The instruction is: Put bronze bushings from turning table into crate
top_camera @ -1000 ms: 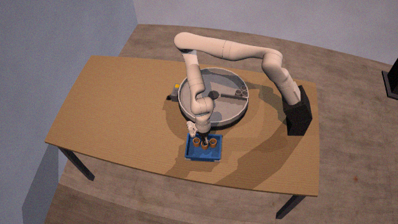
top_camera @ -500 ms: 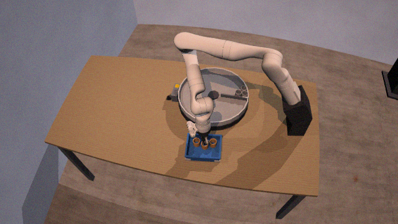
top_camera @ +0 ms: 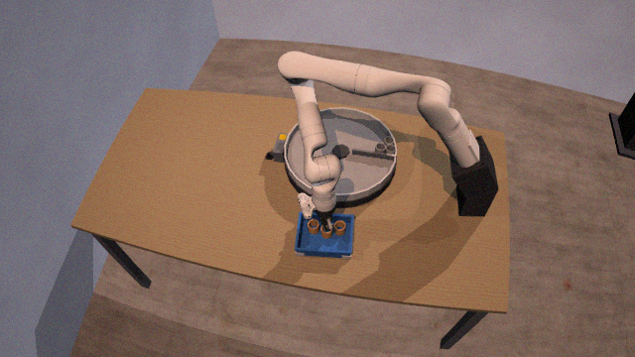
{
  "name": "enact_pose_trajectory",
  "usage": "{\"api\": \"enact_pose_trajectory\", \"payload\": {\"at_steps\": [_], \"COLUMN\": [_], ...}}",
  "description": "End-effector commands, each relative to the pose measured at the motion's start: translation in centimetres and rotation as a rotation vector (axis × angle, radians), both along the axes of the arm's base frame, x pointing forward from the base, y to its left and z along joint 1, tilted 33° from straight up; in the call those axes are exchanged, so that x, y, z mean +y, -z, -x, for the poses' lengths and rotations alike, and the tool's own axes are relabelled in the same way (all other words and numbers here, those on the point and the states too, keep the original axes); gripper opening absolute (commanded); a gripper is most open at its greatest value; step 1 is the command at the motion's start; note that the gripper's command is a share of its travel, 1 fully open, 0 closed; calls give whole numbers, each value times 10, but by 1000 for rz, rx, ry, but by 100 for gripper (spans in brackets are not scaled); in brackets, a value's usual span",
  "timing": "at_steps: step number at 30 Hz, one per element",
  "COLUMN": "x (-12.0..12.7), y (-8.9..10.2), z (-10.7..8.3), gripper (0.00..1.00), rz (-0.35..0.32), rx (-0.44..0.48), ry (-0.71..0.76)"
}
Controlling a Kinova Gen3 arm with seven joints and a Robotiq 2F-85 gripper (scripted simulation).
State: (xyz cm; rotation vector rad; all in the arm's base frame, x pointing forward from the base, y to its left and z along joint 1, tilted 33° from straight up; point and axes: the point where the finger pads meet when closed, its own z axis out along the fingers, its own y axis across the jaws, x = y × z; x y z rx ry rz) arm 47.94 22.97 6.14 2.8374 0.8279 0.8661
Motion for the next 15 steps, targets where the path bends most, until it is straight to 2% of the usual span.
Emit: {"api": "enact_pose_trajectory", "payload": {"at_steps": [1,15], "x": [0,0], "y": [-1,-4], "z": [0,2], "gripper": [19,19], "rz": [0,0], "rx": [-1,-1], "ry": [0,0]}}
